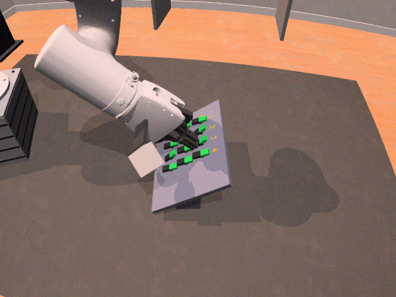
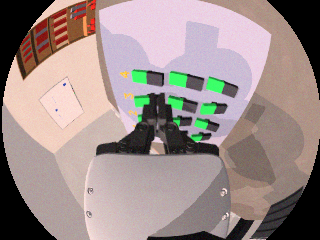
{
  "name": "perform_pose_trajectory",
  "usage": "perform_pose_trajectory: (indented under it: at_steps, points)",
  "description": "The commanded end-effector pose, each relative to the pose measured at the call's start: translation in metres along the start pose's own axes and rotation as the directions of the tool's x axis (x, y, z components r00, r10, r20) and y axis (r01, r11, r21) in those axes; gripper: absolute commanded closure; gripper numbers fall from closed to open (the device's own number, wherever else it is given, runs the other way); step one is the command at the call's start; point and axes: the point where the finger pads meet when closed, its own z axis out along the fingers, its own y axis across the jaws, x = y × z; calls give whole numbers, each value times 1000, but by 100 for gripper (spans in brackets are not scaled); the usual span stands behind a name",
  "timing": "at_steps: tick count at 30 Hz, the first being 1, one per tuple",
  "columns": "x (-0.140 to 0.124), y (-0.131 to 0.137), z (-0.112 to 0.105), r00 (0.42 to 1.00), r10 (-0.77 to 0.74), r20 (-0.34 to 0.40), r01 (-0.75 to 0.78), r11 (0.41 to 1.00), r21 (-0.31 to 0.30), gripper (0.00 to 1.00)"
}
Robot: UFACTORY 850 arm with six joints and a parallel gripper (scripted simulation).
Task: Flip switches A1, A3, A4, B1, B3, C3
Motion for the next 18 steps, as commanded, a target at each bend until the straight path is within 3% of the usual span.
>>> perform_pose_trajectory:
  at_steps: [1,18]
  points:
    - [0,-1,0,1000,0,0,0,1000,1,100]
    - [0,-1,-6,1000,0,0,0,1000,1,100]
